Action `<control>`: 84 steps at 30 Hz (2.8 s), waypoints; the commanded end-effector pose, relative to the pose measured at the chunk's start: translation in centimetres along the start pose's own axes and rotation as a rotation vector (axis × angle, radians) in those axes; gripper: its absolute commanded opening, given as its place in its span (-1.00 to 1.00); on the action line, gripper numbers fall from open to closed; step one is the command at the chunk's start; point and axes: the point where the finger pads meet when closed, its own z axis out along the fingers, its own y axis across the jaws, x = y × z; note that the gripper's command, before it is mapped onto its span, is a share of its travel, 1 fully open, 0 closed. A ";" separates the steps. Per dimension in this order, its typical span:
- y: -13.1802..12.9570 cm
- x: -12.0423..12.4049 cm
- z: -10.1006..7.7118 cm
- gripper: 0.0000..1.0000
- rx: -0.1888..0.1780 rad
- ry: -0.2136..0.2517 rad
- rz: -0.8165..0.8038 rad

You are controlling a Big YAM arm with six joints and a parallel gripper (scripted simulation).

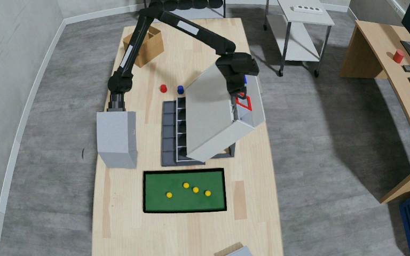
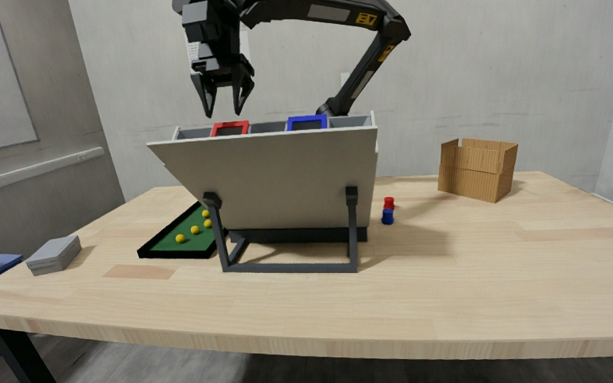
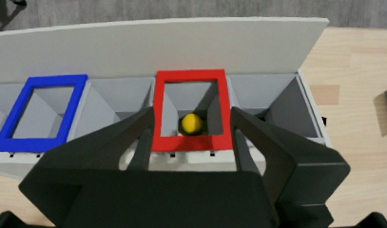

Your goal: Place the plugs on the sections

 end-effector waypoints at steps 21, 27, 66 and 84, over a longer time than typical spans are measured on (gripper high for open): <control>0.4 -2.3 -3.8 0.17 0.006 -0.022 -0.016; 0.4 -2.3 -3.8 0.17 0.005 -0.020 -0.027; 0.3 -2.3 -3.9 0.17 0.002 -0.017 -0.048; 0.3 -2.3 -3.9 0.17 0.002 -0.017 -0.049</control>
